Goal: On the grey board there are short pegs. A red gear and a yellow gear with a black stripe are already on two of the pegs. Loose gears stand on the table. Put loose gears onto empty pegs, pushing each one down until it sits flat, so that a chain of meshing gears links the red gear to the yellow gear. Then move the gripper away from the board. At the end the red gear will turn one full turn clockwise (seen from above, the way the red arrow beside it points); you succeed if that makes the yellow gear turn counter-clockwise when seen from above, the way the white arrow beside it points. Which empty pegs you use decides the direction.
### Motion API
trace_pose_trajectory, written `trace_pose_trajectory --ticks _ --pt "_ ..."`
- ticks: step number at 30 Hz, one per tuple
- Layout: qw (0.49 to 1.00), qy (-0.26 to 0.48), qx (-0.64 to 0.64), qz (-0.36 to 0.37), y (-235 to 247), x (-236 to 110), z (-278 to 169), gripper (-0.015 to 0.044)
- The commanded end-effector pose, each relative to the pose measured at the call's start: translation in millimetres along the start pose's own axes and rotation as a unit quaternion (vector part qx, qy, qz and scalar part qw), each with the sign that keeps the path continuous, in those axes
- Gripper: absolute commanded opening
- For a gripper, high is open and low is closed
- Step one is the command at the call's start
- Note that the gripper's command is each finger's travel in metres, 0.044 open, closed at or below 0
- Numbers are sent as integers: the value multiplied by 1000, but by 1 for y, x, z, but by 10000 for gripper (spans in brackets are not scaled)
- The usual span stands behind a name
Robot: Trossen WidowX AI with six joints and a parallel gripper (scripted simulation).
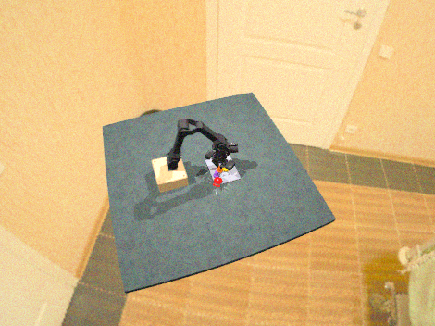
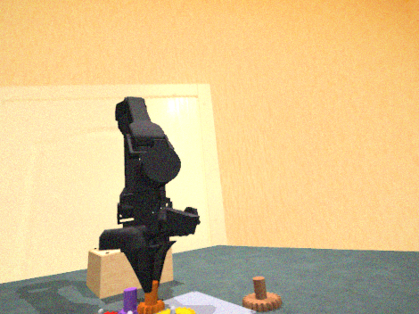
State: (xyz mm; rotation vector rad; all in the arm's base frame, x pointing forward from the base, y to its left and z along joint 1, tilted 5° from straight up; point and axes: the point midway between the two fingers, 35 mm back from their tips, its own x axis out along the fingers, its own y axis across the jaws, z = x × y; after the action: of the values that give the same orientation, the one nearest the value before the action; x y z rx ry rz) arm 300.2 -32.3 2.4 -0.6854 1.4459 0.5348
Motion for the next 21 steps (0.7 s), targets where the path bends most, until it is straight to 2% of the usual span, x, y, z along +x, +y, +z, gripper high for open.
trace_pose_trajectory --ticks 1,9,21 --pt "998 2 55 -1 -1 0 -1 0" --pt "999 2 54 -1 0 1 0 0" --pt "995 2 -95 0 0 1 -2 0"
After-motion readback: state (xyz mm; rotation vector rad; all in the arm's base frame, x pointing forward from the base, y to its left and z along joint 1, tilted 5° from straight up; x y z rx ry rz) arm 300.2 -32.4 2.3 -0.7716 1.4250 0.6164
